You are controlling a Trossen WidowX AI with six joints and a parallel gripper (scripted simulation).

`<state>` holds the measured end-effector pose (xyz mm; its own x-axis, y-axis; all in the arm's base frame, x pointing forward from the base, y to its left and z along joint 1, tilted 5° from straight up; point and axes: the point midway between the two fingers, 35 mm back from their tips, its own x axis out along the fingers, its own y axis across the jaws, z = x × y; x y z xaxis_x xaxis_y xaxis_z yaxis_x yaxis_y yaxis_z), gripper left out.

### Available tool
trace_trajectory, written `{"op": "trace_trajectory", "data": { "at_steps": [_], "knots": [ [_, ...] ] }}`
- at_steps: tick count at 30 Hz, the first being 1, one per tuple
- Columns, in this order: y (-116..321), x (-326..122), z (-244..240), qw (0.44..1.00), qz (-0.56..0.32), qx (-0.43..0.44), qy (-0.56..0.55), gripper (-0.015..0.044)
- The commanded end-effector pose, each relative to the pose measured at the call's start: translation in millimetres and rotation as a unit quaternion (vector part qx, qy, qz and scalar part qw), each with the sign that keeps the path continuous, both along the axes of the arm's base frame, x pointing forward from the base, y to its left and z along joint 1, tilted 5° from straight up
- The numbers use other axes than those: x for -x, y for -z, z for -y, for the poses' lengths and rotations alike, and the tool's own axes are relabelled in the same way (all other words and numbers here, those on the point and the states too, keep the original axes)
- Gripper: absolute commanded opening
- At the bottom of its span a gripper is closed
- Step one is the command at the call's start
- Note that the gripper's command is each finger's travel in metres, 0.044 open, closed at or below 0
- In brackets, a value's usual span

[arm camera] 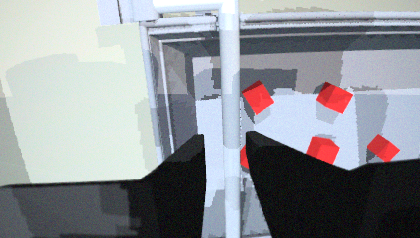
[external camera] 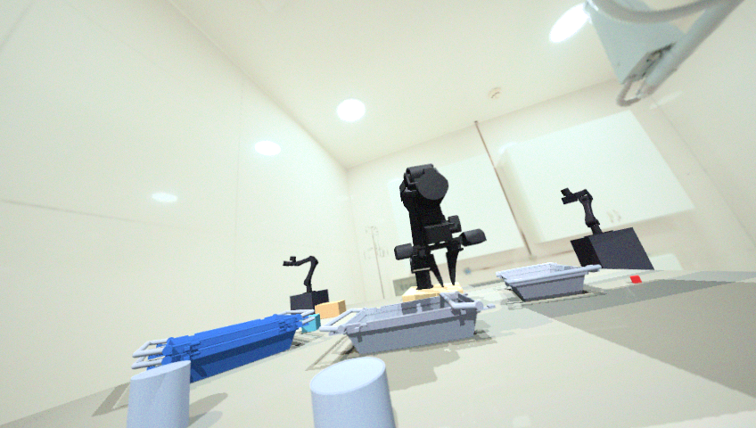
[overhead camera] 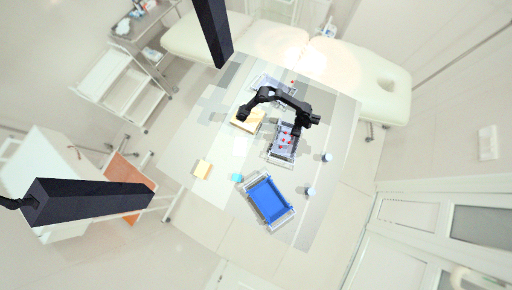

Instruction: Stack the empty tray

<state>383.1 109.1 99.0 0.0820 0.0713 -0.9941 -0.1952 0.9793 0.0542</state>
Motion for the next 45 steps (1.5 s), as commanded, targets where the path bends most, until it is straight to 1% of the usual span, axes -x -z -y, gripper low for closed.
{"op": "trace_trajectory", "data": {
  "at_steps": [1, 4, 8, 10, 11, 13, 19, 24, 27, 30, 37, 45],
  "knots": [
    [-6.1, -0.4, 0.3, 1.0, 0.0, 0.0, 0.0, 0.0089],
    [-29.4, -0.1, 1.7, 1.0, 0.0, 0.0, 0.0, 0.0089],
    [-74.3, 6.1, 5.8, 1.0, 0.0, 0.0, 0.0, 0.0089],
    [-87.9, 9.5, 7.4, 1.0, 0.0, 0.0, 0.0, 0.0089],
    [-59.5, 2.9, 7.2, 1.0, -0.003, 0.001, 0.002, 0.0089],
    [-53.4, -6.1, 28.8, 1.0, -0.003, 0.003, 0.001, 0.0089],
    [-27.3, -28.4, 126.7, 1.0, -0.002, 0.007, 0.0, 0.0089],
    [-4.7, -27.1, 212.2, 1.0, 0.0, 0.014, 0.005, 0.0089],
    [4.5, -20.8, 246.5, 1.0, 0.0, 0.012, 0.002, 0.0089],
    [7.3, -18.1, 257.0, 1.0, -0.001, 0.01, -0.001, 0.0089],
    [11.6, -18.8, 256.9, 1.0, -0.001, 0.01, -0.001, 0.0089],
    [43.6, -22.2, 255.6, 1.0, -0.001, 0.01, -0.001, 0.0089]
  ]
}}
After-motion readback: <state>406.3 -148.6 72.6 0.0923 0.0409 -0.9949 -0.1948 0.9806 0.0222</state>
